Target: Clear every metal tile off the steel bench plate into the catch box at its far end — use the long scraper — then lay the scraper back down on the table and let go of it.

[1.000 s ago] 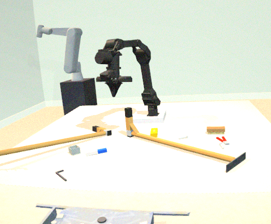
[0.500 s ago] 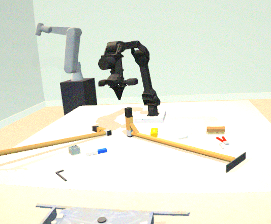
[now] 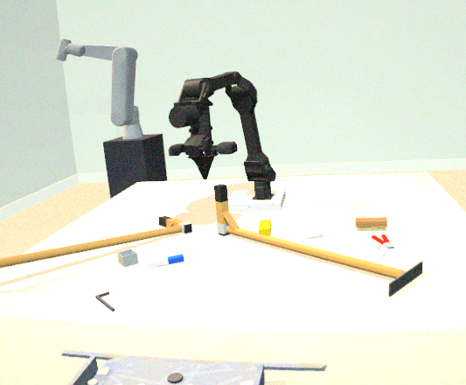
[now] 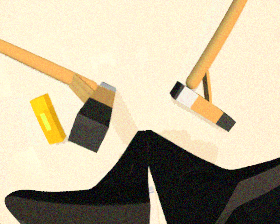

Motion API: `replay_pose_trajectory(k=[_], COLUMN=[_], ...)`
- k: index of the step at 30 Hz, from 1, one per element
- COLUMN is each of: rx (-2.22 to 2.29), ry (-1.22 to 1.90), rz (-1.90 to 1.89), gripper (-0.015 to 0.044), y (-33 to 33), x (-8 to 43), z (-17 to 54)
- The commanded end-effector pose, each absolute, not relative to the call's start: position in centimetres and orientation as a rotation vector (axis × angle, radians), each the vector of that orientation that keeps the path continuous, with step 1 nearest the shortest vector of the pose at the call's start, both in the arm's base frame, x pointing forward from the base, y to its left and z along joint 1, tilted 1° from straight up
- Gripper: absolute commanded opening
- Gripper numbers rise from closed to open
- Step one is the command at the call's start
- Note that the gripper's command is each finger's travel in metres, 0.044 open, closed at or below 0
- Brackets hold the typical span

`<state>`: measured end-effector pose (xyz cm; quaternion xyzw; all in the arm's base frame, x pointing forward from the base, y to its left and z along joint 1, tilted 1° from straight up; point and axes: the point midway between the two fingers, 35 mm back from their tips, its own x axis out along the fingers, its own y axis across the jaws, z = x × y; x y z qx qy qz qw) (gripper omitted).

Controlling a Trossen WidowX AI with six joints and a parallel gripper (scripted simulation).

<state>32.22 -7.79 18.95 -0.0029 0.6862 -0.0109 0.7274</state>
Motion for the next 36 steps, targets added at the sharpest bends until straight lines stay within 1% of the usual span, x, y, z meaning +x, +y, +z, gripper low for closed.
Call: replay_pose_trajectory(k=[1, 36], rx=[-0.011, -0.011], ry=[1.522, 1.522], rz=[-0.021, -0.021], gripper=[0.0000, 0.0000], y=[-7.8, -7.9], x=[32.2, 32.2], z=[17.9, 11.4])
